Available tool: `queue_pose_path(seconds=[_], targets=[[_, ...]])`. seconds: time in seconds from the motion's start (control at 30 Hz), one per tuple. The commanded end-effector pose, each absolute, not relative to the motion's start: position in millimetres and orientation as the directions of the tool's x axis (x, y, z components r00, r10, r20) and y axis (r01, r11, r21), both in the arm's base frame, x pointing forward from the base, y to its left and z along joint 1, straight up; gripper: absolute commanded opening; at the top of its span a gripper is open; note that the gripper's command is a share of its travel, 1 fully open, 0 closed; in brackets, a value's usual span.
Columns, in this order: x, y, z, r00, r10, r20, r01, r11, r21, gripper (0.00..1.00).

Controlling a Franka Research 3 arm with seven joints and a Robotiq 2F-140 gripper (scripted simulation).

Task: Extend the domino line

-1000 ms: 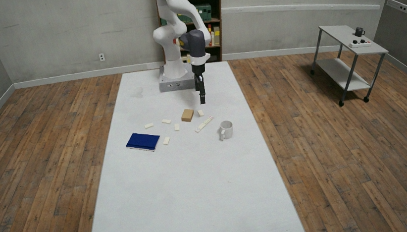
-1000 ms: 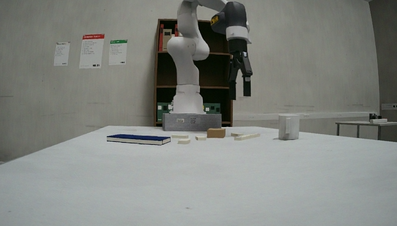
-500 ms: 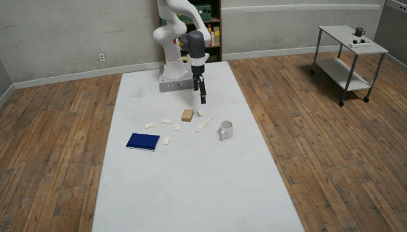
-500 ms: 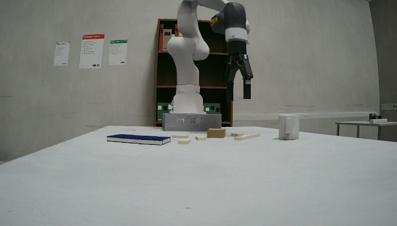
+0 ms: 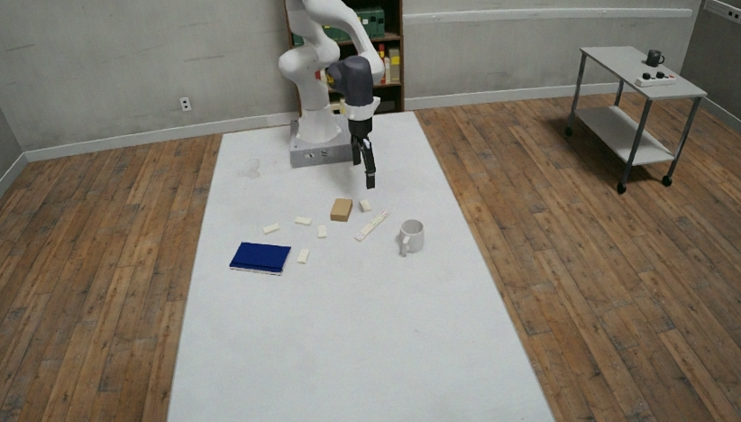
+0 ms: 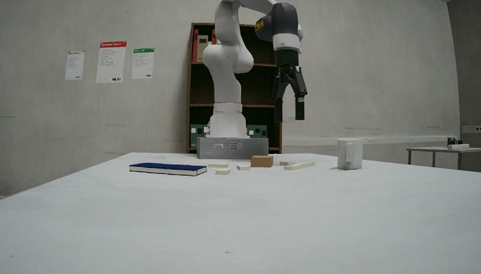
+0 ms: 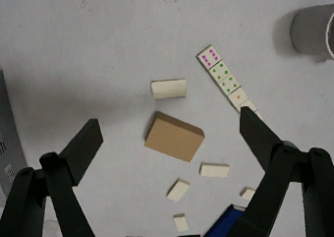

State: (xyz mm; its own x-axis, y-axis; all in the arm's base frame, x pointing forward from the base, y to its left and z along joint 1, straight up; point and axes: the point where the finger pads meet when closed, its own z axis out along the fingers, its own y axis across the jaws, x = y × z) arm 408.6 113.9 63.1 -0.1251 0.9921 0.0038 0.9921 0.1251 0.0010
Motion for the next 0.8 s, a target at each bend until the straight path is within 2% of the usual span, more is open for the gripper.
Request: queue_pose_path(seconds=[0.0, 0.37, 0.43, 0.53, 0.77], targets=[[408.1, 113.4, 62.6, -0.133, 0.991, 0.005, 0.991, 0.133, -0.003, 1.00], [408.8, 113.9, 62.9, -0.116, 0.993, 0.004, 0.993, 0.116, 0.001, 1.00], [409.5, 114.0, 61.9, -0.039, 0.999, 0.004, 0.999, 0.039, 0.000, 1.00], [412.3, 114.2, 58.0, 0.203, 0.979, 0.004, 0.979, -0.203, -0.002, 1.00], [421.0, 114.9, 44.0, 0.422, 0.906, 0.022, 0.906, -0.422, -0.025, 1.00]])
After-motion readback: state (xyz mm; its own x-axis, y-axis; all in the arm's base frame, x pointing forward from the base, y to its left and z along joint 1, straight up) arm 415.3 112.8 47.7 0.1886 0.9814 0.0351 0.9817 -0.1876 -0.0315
